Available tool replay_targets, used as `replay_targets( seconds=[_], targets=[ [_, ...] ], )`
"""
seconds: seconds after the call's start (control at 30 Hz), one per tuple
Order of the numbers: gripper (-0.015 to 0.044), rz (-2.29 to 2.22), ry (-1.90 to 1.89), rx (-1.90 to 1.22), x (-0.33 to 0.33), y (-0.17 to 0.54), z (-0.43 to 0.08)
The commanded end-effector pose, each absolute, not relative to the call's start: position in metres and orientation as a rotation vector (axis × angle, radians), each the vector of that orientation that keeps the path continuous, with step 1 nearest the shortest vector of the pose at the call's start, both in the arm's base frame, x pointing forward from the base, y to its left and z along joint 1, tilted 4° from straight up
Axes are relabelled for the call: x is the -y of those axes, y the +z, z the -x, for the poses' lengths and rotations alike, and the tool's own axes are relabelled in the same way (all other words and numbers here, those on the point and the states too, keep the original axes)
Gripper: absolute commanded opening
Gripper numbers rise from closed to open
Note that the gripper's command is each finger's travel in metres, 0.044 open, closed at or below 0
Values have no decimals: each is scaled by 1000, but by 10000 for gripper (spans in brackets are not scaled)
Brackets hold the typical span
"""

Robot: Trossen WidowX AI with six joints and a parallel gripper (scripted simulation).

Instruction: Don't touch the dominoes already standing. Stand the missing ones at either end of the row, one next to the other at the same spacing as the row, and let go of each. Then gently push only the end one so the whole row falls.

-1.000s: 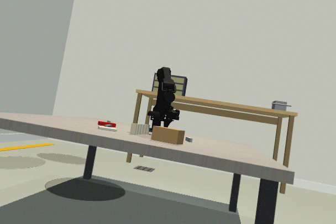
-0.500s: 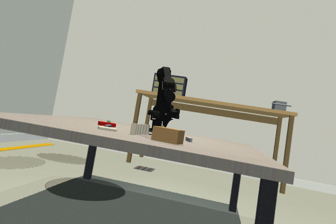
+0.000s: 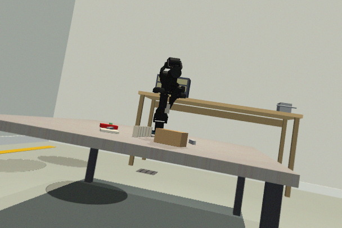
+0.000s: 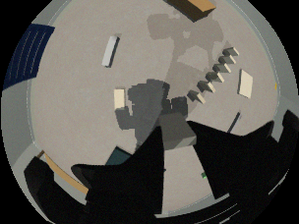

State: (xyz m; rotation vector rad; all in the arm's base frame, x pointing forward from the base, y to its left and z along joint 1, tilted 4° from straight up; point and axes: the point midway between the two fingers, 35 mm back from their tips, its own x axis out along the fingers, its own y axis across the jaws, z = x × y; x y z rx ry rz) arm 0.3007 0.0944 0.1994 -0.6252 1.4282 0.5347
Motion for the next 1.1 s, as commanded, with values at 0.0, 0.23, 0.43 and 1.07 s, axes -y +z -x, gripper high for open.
replay_targets(
  seconds=[0.0, 0.23, 0.43, 1.07],
  targets=[
    [107, 392, 313, -1478, -75, 201, -307],
    [107, -125, -179, -1486, -36, 203, -316],
    [107, -125, -179, -1486, -36, 203, -316],
    [107, -125, -179, -1485, -33, 130, -329]
  ],
)
